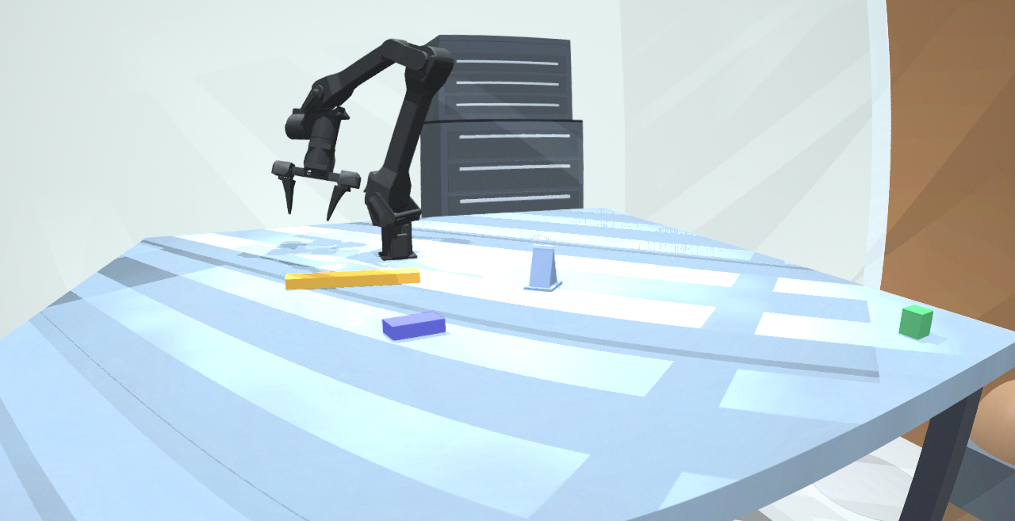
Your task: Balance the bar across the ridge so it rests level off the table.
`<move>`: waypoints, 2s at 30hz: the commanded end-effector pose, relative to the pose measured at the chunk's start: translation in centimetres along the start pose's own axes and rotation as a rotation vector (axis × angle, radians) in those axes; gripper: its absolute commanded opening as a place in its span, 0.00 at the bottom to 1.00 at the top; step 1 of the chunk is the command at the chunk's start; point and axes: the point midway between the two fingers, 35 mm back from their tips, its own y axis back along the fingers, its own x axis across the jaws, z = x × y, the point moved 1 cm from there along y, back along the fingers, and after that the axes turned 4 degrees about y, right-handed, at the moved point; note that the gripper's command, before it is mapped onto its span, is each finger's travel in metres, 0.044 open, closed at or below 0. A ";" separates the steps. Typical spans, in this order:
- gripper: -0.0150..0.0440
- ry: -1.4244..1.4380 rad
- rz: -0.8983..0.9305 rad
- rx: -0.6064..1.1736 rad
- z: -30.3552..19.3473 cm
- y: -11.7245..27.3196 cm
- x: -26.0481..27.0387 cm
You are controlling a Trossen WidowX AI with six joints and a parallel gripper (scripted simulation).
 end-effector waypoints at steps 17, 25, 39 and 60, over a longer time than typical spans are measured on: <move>0.79 0.556 -0.053 0.039 -3.6 -0.8 1.4; 0.79 0.836 -0.072 0.066 -5.7 -1.2 1.9; 0.79 1.325 -0.093 0.119 -9.4 -1.8 2.1; 0.79 2.085 -0.114 0.214 -14.7 -2.3 1.3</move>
